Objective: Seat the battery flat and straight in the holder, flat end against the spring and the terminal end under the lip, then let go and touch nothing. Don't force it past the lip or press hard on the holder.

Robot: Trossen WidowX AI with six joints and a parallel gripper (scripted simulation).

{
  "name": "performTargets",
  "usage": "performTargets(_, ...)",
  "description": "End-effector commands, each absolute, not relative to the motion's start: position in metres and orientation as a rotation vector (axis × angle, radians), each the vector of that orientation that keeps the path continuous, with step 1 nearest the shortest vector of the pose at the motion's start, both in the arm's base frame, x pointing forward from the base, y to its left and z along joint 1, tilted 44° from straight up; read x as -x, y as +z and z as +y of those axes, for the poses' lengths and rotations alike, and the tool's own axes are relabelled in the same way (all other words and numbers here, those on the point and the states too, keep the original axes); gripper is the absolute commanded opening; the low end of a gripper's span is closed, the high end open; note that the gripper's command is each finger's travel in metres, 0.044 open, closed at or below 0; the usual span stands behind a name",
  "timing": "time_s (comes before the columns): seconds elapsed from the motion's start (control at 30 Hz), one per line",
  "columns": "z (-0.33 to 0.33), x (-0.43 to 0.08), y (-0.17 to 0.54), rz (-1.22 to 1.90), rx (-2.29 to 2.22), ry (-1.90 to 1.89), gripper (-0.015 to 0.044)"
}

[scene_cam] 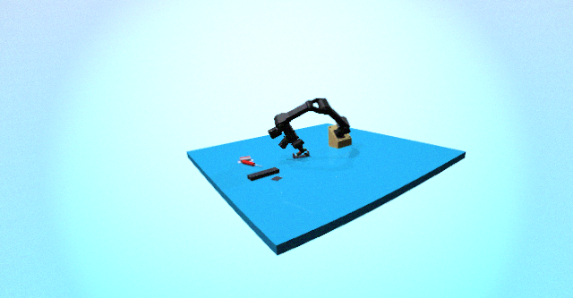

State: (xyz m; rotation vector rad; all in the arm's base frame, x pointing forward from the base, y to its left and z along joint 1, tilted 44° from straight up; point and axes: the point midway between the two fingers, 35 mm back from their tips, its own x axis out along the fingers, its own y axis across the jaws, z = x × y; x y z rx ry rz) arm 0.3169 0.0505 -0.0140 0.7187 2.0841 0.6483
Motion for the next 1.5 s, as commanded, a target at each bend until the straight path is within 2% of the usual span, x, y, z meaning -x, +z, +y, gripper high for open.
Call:
performTargets(0.0,0.050,-0.320,-0.016,2.085,-0.723,0.639,0.0067)
performTargets(1.47,0.052,-0.328,-0.022,1.959,-0.715,0.570,0.0067)
